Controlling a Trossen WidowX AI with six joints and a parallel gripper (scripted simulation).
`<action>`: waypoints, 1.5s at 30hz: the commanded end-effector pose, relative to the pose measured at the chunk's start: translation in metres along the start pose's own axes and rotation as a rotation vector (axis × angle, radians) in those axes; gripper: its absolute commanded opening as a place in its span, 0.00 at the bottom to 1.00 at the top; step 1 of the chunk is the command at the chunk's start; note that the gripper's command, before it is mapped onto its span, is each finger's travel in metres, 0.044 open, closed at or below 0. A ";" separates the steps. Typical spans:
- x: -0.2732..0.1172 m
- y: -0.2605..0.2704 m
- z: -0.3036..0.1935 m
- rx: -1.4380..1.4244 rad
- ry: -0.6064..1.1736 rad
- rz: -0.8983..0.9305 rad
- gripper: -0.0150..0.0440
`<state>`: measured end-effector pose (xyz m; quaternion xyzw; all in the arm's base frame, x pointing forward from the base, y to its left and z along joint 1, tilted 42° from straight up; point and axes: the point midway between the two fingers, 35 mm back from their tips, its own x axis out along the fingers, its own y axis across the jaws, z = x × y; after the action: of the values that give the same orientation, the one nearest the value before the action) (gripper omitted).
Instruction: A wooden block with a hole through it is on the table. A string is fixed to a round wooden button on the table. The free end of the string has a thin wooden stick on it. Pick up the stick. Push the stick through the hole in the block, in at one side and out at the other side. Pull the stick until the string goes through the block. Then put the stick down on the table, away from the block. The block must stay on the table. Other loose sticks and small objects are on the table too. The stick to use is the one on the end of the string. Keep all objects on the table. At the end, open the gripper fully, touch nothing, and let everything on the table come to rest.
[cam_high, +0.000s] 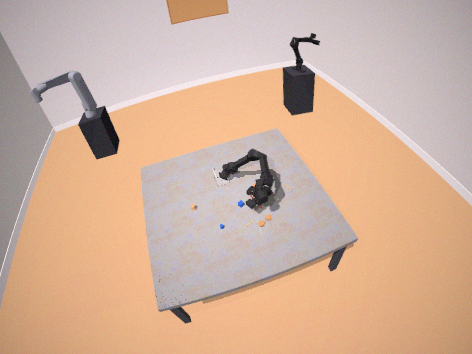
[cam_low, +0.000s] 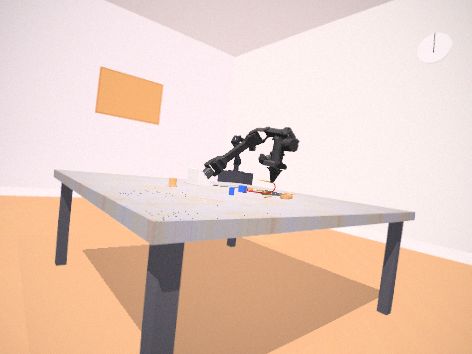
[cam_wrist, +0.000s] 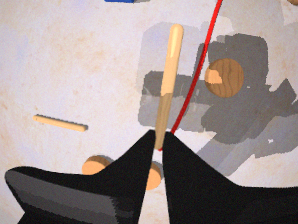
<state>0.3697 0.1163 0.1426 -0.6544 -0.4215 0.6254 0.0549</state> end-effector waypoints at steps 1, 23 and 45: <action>-0.001 0.000 -0.006 -0.002 0.015 -0.001 0.25; -0.002 0.005 -0.033 -0.001 0.063 -0.007 0.25; -0.001 0.011 -0.050 0.000 0.099 -0.012 0.25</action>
<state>0.4167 0.1316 0.1482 -0.6805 -0.4221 0.5939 0.0773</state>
